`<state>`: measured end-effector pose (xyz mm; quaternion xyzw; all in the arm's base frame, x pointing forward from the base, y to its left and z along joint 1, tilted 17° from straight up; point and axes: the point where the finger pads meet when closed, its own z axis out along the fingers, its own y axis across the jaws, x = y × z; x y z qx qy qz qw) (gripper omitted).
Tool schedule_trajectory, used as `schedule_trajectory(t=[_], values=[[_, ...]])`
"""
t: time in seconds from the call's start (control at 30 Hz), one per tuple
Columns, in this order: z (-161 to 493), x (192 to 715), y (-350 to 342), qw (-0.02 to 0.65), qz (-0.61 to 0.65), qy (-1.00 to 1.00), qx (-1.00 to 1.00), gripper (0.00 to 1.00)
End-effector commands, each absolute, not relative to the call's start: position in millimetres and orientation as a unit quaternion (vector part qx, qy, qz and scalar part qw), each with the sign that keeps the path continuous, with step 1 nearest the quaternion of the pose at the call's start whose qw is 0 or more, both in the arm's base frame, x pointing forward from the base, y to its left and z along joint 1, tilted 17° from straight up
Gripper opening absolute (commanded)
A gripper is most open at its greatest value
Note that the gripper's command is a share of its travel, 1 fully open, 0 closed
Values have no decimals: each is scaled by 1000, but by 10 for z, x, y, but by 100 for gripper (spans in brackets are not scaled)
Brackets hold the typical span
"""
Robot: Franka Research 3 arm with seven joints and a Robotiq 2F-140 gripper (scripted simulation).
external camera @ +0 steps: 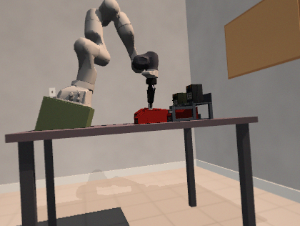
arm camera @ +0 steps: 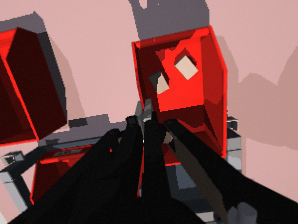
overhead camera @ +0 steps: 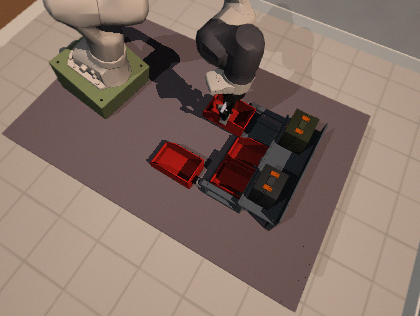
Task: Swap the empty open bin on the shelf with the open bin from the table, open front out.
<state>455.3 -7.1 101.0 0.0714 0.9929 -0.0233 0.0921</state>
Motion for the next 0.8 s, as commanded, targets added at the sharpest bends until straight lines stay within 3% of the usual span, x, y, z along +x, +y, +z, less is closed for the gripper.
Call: schedule_trajectory(t=[0.0, 0.77], values=[[1015, 4583, -66, 89, -23, 993, 75, 0], [1082, 4809, -98, 89, -23, 993, 76, 0]])
